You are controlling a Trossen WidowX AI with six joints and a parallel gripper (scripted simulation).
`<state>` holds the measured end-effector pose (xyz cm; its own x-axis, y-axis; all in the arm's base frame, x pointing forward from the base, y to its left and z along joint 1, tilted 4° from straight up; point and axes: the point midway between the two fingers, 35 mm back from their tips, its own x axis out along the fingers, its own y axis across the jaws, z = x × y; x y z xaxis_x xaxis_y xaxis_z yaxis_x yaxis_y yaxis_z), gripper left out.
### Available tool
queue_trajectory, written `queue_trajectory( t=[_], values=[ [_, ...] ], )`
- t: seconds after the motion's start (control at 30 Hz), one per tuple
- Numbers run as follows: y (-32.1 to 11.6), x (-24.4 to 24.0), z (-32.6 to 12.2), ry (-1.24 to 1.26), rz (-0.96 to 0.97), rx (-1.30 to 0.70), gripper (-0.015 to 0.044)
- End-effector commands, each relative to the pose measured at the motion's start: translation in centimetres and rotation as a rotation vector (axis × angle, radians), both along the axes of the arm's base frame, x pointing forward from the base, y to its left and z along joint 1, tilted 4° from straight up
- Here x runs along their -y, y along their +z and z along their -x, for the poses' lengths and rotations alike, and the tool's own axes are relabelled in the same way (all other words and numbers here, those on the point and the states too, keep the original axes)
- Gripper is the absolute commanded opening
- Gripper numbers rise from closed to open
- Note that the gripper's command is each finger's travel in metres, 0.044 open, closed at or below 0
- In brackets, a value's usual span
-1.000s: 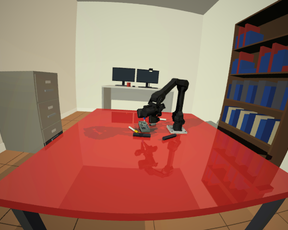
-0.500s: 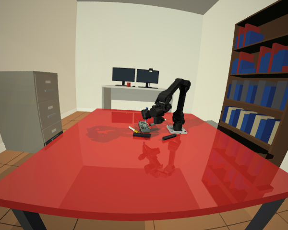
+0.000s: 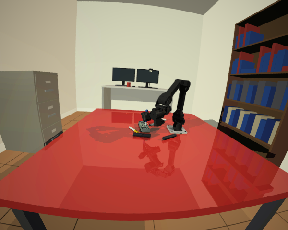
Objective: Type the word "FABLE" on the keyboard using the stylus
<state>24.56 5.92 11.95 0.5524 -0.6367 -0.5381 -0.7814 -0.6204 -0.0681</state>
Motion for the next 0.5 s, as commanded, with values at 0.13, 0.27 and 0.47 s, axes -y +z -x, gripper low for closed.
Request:
queue_trajectory(
  t=[0.13, 0.27, 0.47],
  values=[
    [-1.83, -0.08, -0.02, 0.0, 0.003, 0.003, 0.0],
    [-1.94, -0.15, -0.08, 0.0, 0.003, 0.003, 0.0053],
    [-2.14, -0.26, -0.15, 0.0, 0.003, 0.003, 0.0081]
  ],
)
